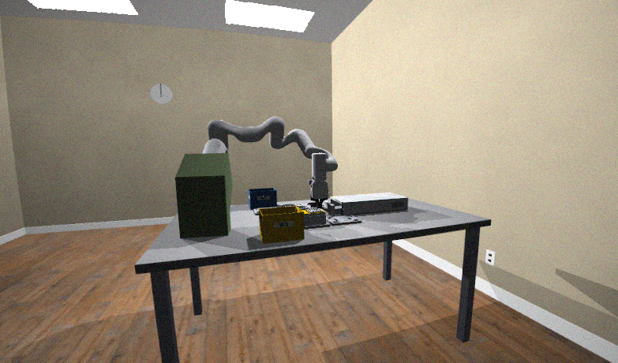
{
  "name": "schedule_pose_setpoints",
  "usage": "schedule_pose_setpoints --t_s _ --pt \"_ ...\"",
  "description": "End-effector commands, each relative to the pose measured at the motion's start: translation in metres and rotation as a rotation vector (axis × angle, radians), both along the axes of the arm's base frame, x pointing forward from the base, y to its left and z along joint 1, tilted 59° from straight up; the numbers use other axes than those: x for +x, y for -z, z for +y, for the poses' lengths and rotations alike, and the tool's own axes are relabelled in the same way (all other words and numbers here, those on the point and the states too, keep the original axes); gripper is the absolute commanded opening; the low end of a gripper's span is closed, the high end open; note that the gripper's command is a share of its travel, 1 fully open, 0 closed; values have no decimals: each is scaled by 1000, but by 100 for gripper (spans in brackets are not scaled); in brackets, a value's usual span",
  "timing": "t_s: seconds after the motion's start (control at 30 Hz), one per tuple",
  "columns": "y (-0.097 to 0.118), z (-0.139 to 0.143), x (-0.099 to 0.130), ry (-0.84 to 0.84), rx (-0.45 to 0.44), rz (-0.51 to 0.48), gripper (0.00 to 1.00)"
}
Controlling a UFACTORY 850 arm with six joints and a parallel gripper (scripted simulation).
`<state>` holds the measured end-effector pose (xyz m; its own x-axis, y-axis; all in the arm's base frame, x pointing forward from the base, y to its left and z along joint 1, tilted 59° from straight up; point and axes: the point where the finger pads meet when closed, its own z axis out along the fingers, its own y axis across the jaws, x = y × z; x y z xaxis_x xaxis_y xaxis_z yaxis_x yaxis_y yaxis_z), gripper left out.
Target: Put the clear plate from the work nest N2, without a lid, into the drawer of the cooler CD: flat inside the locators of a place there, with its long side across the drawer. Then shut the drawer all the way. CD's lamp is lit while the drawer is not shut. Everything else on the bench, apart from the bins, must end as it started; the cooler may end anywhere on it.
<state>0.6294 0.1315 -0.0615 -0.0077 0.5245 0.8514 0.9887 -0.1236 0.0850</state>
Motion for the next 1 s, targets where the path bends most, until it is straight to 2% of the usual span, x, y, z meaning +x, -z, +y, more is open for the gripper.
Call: schedule_pose_setpoints --t_s 0.0,0.97 --pt "-1 -1 6 1 0 -1 0" --pt "-4 -6 45 1 0 -1 0"
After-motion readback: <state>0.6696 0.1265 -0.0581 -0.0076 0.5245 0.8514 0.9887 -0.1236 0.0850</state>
